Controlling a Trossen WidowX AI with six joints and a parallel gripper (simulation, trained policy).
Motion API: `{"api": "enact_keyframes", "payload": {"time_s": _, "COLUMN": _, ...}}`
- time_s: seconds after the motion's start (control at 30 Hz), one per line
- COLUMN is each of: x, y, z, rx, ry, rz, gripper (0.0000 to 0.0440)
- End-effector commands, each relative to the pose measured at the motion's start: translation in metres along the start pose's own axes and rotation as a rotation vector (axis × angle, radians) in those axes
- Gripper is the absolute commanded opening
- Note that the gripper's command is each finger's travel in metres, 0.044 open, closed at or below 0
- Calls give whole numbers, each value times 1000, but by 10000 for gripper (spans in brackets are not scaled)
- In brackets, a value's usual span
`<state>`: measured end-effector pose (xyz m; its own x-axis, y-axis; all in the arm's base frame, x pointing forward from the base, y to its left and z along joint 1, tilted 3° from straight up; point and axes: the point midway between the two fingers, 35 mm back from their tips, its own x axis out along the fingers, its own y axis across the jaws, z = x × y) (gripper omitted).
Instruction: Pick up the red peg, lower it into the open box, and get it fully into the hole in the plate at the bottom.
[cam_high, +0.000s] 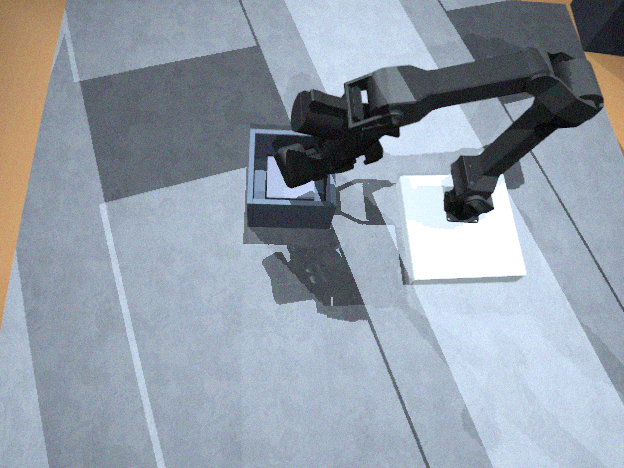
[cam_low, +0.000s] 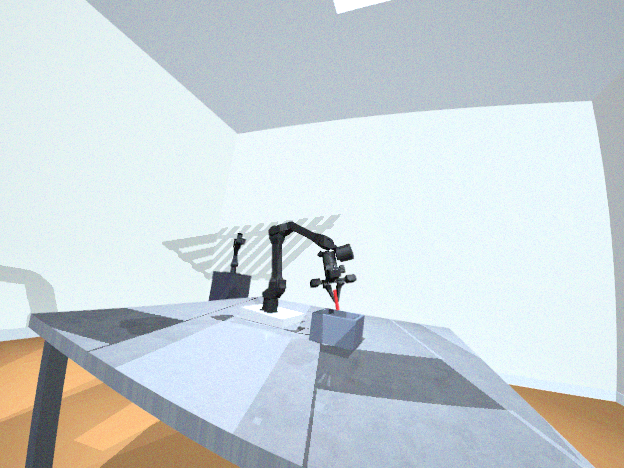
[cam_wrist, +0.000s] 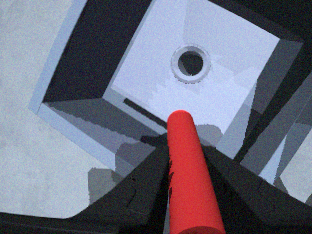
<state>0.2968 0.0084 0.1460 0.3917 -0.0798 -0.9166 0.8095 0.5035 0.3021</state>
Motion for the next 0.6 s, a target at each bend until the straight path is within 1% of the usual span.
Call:
{"api": "enact_keyframes", "payload": {"time_s": 0.0, "x": 8, "y": 1, "z": 6, "rx": 9, "ry": 6, "rz": -11, "gripper": 4}}
{"api": "enact_keyframes", "payload": {"time_s": 0.27, "x": 24, "y": 0, "z": 20, "rx": 34, "ry": 24, "rz": -33, "gripper": 13}}
{"api": "enact_keyframes", "payload": {"time_s": 0.57, "x": 48, "y": -2, "z": 24, "rx": 38, "ry": 57, "rz": -75, "gripper": 14}}
